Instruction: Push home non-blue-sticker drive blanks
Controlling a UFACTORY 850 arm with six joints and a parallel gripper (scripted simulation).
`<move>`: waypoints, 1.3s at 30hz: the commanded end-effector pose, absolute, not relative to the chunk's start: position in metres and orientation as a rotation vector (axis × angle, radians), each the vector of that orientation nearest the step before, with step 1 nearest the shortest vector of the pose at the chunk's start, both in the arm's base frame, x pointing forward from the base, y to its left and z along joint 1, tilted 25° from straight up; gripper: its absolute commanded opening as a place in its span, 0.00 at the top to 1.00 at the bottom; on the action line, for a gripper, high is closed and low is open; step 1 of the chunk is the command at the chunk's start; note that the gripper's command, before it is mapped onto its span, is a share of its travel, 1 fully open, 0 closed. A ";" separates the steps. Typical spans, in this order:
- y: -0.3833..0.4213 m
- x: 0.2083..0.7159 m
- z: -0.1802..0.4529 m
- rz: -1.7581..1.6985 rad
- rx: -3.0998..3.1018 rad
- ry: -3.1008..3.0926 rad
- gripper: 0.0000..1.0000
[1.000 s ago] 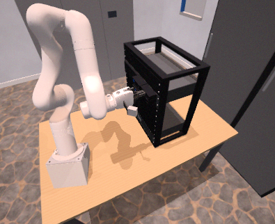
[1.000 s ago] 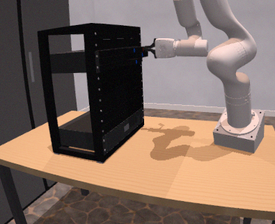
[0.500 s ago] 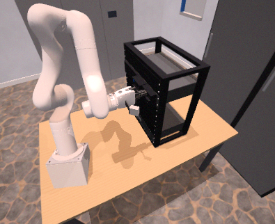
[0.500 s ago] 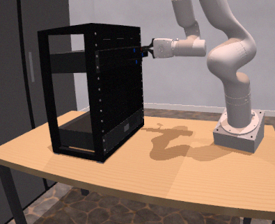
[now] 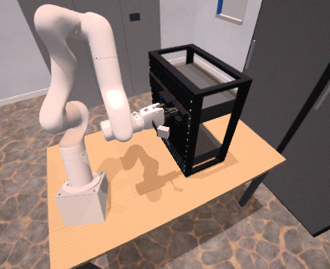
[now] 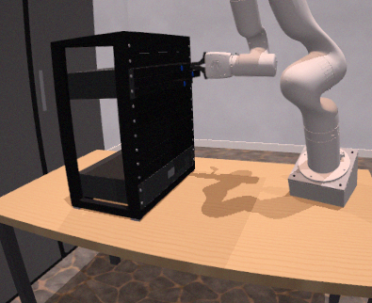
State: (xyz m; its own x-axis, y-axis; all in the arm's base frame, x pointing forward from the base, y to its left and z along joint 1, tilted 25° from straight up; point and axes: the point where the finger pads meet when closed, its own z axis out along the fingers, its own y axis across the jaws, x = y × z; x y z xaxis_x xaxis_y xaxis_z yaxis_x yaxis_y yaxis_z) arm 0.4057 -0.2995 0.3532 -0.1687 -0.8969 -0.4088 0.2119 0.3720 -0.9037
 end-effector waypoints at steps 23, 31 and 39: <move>-0.301 0.410 0.354 -1.126 -0.674 1.390 1.00; -0.302 0.413 0.355 -1.126 -0.674 1.390 1.00; -0.302 0.413 0.355 -1.126 -0.674 1.390 1.00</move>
